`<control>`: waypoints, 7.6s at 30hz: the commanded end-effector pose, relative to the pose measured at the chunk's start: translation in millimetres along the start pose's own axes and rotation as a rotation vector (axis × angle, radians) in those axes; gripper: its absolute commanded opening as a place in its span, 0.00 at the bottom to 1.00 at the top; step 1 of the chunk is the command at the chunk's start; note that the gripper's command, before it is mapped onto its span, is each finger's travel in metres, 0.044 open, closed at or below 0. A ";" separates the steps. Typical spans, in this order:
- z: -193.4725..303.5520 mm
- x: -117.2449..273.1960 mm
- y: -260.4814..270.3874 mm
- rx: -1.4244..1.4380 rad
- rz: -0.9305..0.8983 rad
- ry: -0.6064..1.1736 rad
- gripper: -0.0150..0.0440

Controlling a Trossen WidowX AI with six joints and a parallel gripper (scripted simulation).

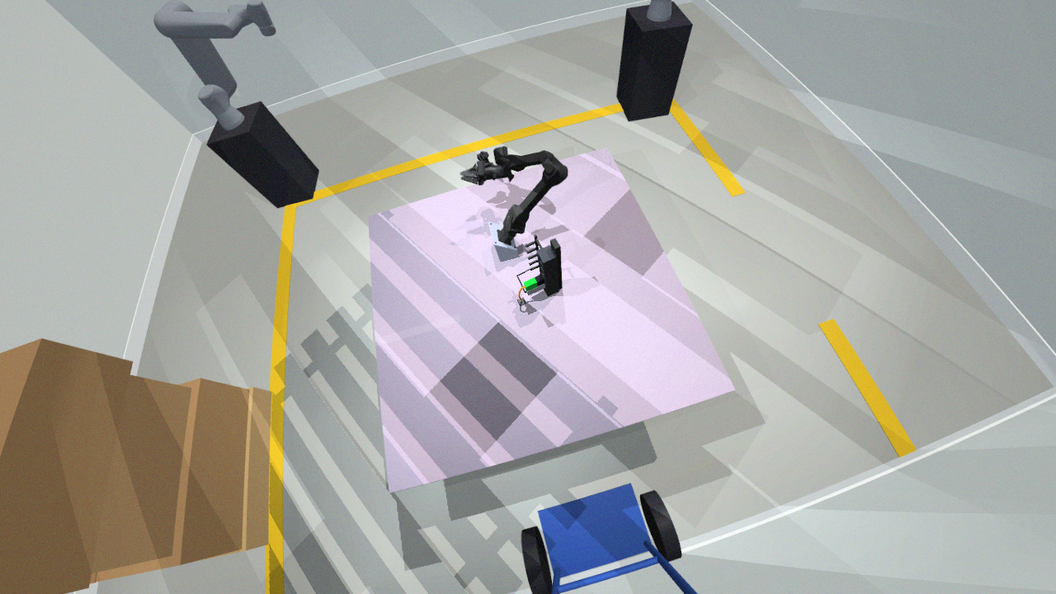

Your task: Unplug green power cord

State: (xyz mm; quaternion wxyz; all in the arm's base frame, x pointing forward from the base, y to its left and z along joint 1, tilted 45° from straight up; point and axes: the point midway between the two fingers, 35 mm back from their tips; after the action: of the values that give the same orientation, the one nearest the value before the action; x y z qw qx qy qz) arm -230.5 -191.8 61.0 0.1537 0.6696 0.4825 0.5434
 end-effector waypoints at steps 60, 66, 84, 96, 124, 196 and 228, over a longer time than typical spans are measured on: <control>504.2 114.5 148.0 0.862 0.948 1.543 0.53; 503.2 116.0 147.9 0.862 0.948 1.543 0.53; 495.9 144.4 149.6 0.862 0.949 1.544 0.53; 494.2 153.4 147.7 0.861 0.949 1.545 0.53; 500.2 147.7 141.7 0.867 0.943 1.545 0.25; 500.5 128.1 148.7 0.862 0.948 1.544 0.53; 504.0 132.1 140.5 0.868 0.942 1.546 0.25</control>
State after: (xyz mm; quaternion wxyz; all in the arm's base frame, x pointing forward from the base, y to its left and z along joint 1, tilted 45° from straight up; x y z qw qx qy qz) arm 271.4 6.2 58.2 -0.6872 0.2543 0.2928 0.6143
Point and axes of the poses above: the point midway between the two fingers, 35 mm back from their tips, its own x axis back along the fingers, its own y axis across the jaws, z = x × y, and after that the axes turned 11 degrees about -x, right-handed
